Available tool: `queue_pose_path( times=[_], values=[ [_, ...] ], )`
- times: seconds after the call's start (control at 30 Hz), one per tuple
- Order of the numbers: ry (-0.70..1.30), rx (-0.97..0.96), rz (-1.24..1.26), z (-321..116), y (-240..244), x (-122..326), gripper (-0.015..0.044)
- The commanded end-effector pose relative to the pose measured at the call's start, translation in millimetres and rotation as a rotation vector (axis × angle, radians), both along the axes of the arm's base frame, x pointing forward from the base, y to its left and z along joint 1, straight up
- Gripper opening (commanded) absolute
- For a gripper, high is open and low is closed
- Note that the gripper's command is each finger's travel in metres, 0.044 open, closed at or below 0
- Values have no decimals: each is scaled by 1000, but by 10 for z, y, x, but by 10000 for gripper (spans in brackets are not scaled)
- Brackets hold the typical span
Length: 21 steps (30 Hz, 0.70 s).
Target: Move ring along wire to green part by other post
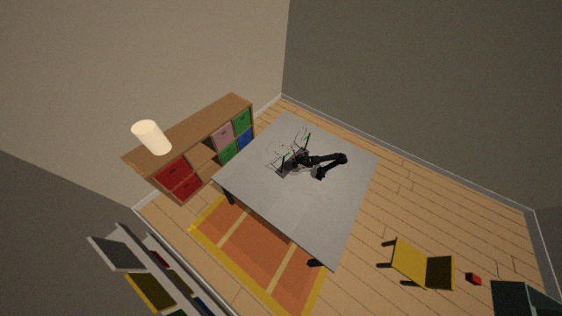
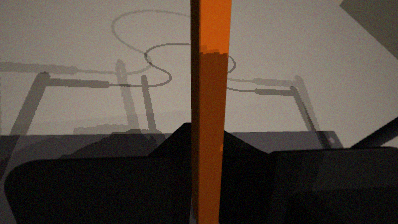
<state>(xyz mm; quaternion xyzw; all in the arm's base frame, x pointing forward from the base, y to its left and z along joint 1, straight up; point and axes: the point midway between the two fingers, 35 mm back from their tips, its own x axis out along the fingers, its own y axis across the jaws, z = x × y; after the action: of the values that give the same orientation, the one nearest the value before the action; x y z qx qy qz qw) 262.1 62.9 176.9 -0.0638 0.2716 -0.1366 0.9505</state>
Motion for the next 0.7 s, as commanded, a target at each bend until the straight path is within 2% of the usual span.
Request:
queue_pose_path(
  times=[0.0, 0.67],
  values=[
    [-5, 53, 1, -4, 96, 13, -150],
    [-19, 146, 2, -7, 397, 48, -150]
  ],
)
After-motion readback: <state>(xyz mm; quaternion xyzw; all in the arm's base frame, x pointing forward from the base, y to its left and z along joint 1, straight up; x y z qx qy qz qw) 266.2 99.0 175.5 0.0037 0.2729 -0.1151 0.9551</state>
